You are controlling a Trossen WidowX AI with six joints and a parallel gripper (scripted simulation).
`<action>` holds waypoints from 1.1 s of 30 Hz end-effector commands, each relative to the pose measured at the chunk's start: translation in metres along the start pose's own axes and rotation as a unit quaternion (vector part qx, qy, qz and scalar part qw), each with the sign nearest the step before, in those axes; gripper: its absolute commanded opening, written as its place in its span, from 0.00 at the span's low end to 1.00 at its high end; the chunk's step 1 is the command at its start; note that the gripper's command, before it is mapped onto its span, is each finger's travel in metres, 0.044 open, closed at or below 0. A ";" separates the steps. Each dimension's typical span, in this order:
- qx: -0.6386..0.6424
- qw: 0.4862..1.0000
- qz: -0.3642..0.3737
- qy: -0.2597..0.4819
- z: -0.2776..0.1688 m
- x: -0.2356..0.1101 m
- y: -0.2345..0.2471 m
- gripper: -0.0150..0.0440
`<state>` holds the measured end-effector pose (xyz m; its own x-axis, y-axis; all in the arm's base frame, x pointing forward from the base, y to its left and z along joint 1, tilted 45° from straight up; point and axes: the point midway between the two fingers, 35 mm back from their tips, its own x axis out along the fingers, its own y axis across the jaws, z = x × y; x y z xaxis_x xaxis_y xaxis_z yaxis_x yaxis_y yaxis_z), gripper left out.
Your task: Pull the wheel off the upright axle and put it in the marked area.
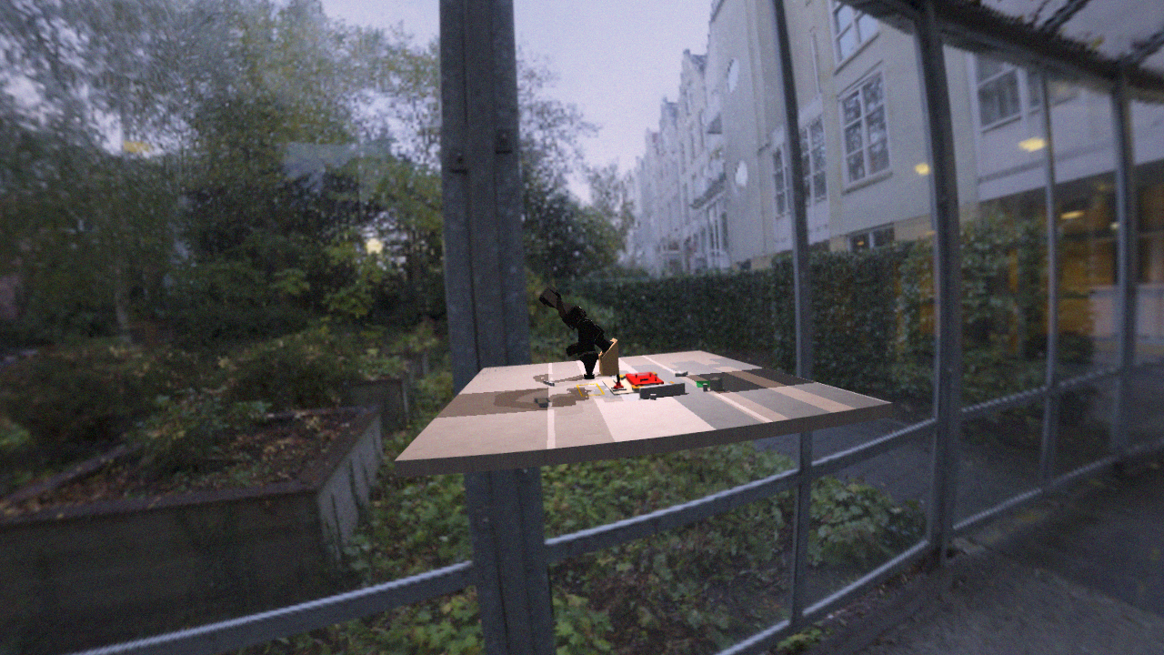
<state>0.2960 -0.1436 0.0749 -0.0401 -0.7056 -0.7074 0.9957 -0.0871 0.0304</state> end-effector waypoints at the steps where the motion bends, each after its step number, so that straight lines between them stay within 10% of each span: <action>1: -0.005 1.000 -0.004 -0.002 -0.001 0.022 -0.002 0.25; 9: -0.005 1.000 -0.004 -0.004 0.000 0.046 -0.005 0.25; 20: -0.001 1.000 -0.005 -0.005 0.002 0.041 -0.005 0.74; 33: -0.010 1.000 -0.005 0.001 -0.006 -0.013 -0.009 0.85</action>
<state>0.2940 -0.1332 0.0819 -0.0414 -0.7057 -0.7073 0.9968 -0.0773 0.0188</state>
